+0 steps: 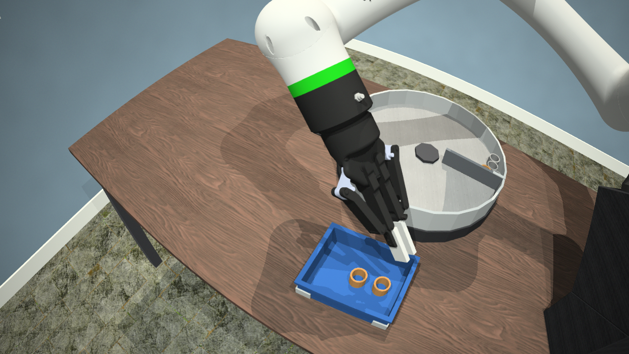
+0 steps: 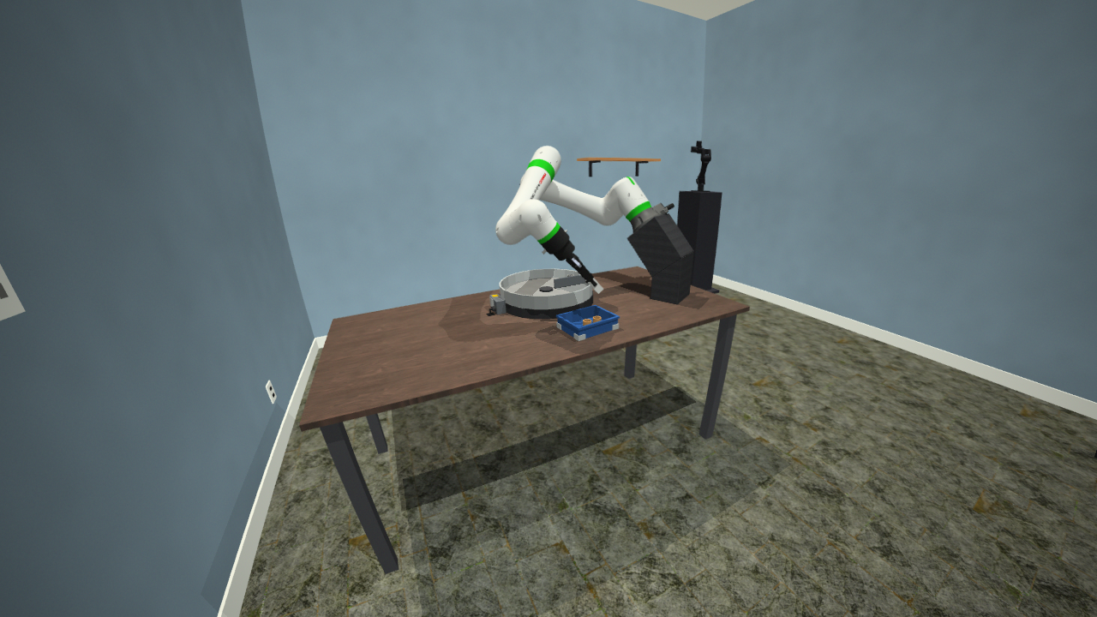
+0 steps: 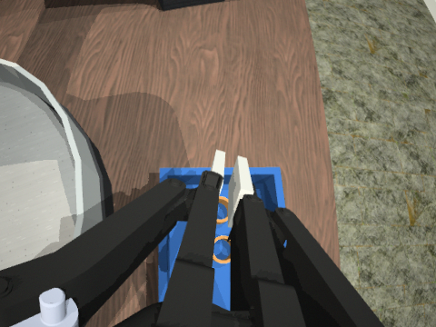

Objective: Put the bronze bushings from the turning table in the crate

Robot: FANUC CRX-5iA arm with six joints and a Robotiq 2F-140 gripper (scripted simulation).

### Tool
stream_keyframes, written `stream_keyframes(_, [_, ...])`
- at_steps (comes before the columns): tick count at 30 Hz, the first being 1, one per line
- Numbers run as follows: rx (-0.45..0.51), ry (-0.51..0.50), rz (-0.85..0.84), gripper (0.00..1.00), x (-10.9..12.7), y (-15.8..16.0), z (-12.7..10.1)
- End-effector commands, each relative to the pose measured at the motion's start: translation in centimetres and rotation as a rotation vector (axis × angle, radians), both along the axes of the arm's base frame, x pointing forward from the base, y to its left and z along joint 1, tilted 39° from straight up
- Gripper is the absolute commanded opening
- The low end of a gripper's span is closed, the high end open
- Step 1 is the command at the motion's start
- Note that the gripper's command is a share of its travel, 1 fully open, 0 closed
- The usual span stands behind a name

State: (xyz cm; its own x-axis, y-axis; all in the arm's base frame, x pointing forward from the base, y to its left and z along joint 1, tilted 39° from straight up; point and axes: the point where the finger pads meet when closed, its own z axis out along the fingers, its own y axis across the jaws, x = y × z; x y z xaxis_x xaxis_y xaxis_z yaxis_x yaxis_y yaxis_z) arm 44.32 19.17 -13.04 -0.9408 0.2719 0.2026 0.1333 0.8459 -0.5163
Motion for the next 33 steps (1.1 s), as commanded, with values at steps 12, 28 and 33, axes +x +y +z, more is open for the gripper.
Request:
stream_keyframes(12, [0.0, 0.0, 0.0, 0.07, 0.0, 0.0, 0.0])
stream_keyframes(28, [-0.167, 0.239, 0.352, 0.06, -2.9, -14.0, 8.1])
stream_keyframes(33, [-0.221, 0.316, 0.465, 0.06, -3.9, -19.0, 11.0])
